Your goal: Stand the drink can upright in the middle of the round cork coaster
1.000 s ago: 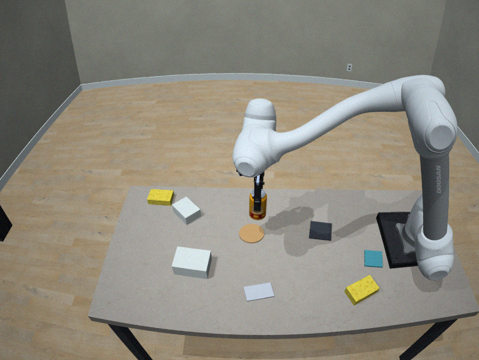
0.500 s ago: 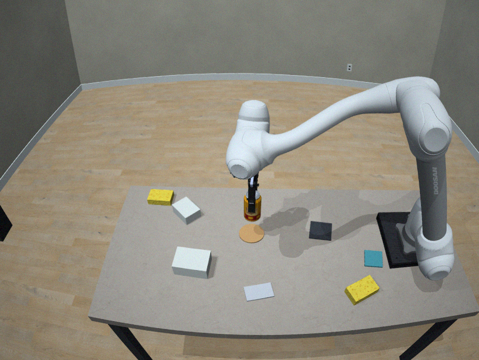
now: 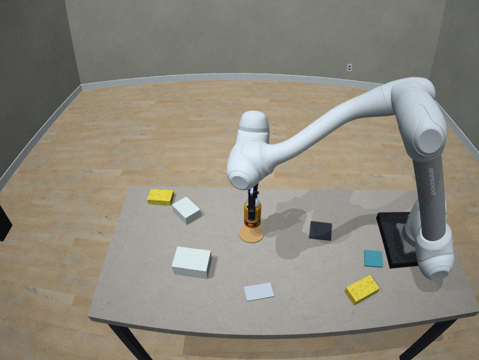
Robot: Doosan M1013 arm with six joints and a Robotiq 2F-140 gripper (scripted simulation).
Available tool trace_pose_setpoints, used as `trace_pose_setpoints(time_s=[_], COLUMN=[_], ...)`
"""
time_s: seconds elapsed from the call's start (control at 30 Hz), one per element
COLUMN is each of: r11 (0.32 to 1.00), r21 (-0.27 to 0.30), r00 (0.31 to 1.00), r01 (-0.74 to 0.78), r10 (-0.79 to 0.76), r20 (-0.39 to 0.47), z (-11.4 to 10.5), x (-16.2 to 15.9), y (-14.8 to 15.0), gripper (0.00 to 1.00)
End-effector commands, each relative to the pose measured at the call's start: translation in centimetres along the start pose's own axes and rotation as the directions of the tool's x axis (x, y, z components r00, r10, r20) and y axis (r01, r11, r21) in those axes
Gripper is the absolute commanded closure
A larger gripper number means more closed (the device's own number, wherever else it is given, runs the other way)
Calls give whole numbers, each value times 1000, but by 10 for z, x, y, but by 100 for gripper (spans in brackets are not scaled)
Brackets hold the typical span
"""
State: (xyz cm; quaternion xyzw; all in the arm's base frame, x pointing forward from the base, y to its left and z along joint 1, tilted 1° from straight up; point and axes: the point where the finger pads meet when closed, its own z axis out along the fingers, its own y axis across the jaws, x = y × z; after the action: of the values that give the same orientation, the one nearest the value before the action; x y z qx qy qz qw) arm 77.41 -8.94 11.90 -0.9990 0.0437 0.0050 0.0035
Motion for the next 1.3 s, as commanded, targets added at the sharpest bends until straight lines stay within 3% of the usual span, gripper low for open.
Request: trace_pose_setpoints(time_s=[0.0,0.17,1.23,1.27], r11=[1000,1000,1000,1000], r21=[0,0,0,0], r00=[1000,1000,1000,1000], r01=[0,0,0,0], r10=[0,0,0,0], r20=[-2,-2,-3,-3], z=[22,43,58,58], x=[1,1,2,2], y=[0,0,0,0], gripper=[90,90,90,0])
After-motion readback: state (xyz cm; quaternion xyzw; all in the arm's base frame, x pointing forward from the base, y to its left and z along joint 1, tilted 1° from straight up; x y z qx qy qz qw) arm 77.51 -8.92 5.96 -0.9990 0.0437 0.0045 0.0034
